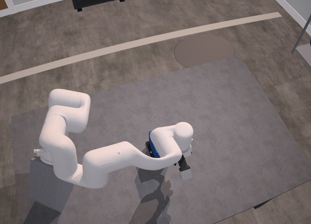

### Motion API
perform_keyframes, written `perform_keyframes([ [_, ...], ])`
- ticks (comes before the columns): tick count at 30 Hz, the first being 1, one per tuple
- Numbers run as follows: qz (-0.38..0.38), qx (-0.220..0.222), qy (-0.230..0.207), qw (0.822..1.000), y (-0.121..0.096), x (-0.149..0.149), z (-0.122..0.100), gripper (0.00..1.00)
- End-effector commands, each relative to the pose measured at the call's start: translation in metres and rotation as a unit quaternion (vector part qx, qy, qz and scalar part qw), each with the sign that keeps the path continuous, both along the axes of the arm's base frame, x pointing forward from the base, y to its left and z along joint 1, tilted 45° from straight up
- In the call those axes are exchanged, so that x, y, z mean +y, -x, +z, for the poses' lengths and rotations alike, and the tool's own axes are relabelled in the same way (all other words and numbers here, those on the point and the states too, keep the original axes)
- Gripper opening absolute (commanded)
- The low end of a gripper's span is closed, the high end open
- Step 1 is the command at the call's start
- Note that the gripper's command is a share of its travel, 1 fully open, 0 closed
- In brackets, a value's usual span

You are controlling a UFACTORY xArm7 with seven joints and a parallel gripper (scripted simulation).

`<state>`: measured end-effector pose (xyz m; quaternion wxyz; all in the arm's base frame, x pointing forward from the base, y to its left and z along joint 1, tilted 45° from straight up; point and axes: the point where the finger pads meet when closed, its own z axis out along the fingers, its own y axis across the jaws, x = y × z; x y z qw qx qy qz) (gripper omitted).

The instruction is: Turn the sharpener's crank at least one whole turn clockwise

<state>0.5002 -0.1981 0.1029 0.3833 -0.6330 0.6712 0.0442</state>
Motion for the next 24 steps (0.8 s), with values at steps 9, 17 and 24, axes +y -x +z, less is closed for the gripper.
perform_keyframes([
  [9, -0.001, -0.001, 0.001, 1.000, -0.020, 0.008, -0.010, 0.00],
  [17, -0.001, -0.001, 0.001, 1.000, -0.023, 0.011, -0.013, 0.00],
  [24, -0.001, -0.001, 0.001, 1.000, -0.024, 0.011, -0.014, 0.00],
])
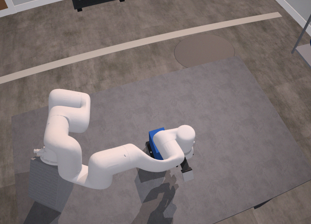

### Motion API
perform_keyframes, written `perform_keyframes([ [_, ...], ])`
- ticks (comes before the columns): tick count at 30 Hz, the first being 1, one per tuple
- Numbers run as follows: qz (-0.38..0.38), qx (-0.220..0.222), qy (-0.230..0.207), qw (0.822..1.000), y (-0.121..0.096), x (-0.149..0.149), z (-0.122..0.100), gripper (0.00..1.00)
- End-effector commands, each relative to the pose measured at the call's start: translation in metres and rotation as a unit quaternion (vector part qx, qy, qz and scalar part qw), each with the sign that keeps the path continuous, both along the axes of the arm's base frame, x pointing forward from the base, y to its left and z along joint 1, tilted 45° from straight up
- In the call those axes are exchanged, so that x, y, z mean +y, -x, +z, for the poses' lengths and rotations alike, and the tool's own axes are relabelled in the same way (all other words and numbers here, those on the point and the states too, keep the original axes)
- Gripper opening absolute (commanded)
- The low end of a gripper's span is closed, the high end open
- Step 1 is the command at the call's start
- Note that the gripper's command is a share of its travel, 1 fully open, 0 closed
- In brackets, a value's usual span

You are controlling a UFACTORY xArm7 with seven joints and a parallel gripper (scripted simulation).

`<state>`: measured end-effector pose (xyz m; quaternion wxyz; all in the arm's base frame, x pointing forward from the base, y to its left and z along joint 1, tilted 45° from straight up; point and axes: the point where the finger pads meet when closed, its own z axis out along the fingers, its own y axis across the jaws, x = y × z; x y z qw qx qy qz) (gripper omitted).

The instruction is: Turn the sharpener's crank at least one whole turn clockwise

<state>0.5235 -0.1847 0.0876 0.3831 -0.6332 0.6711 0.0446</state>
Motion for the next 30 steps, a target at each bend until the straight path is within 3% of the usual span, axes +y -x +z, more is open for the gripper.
perform_keyframes([
  [1, -0.002, -0.001, 0.001, 1.000, 0.000, -0.002, 0.001, 0.00],
  [30, -0.002, -0.001, 0.001, 1.000, -0.007, 0.009, -0.013, 0.00],
])
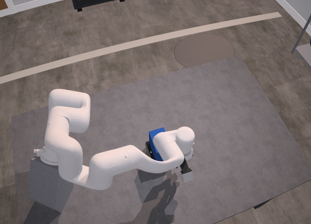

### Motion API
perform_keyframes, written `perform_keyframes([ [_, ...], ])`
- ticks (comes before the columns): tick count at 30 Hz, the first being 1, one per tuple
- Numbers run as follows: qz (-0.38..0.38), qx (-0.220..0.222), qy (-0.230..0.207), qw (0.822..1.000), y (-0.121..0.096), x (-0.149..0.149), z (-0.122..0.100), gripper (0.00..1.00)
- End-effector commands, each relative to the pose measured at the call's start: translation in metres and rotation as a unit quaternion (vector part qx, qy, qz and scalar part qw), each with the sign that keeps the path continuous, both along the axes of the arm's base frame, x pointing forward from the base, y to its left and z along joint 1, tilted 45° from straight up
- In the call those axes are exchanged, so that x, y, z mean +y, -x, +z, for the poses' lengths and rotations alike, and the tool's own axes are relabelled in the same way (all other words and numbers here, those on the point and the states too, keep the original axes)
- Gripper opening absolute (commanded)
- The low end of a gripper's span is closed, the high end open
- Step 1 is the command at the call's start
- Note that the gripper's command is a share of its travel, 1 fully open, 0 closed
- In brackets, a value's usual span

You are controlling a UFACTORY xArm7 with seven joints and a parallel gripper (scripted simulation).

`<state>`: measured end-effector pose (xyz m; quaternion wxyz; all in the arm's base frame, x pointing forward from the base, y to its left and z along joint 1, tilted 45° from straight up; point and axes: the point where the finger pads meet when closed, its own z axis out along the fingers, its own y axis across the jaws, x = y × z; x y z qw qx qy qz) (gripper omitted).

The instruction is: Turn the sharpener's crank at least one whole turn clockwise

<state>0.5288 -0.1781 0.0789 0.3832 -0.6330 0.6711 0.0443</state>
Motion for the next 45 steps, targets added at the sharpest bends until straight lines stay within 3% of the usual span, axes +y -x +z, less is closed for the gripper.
perform_keyframes([
  [1, -0.001, -0.001, 0.001, 1.000, -0.002, 0.003, -0.006, 0.00],
  [24, -0.001, -0.001, 0.001, 1.000, 0.010, 0.028, -0.043, 0.00],
  [45, -0.001, -0.001, 0.001, 1.000, 0.018, 0.031, -0.049, 0.00],
])
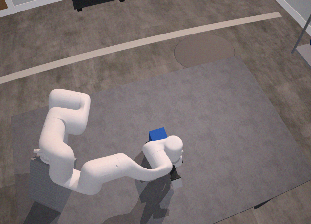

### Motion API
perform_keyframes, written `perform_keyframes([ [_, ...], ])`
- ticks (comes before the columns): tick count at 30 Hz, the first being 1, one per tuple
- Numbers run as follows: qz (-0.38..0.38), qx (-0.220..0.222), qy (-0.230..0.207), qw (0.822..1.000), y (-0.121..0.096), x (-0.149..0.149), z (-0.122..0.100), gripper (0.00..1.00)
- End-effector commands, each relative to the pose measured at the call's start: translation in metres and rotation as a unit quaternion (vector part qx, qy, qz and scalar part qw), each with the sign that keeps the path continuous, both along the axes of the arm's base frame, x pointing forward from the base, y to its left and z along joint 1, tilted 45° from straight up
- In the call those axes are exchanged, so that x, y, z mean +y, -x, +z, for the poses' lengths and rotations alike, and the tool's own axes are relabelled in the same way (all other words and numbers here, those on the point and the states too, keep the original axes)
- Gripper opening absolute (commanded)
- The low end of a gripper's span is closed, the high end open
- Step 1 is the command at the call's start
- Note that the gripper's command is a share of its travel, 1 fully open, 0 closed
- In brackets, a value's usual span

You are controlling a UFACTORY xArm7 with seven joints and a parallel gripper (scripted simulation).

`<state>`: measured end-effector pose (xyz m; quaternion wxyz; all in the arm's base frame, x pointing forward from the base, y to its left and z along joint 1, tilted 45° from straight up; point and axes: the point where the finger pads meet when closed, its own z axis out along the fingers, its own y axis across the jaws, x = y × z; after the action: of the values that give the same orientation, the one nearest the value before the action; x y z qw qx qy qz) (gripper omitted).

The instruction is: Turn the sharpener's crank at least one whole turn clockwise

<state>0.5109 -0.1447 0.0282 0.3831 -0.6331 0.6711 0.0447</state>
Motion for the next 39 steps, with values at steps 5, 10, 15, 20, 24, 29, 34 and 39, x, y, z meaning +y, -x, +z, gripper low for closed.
perform_keyframes([
  [5, -0.002, -0.001, 0.001, 1.000, 0.000, -0.002, 0.001, 0.00],
  [10, -0.002, -0.001, 0.001, 1.000, 0.000, -0.002, 0.001, 0.00],
  [15, -0.002, -0.001, 0.001, 1.000, 0.000, -0.002, 0.001, 0.00],
  [20, -0.002, -0.001, 0.001, 1.000, 0.001, -0.002, 0.001, 0.00],
  [24, -0.002, -0.001, 0.001, 1.000, 0.003, -0.001, -0.001, 0.00],
  [29, -0.002, -0.001, 0.001, 1.000, 0.008, 0.000, -0.003, 0.00],
  [34, -0.002, -0.001, 0.001, 1.000, 0.012, 0.001, -0.005, 0.00],
  [39, -0.002, -0.001, 0.001, 1.000, 0.021, 0.002, -0.008, 0.00],
])
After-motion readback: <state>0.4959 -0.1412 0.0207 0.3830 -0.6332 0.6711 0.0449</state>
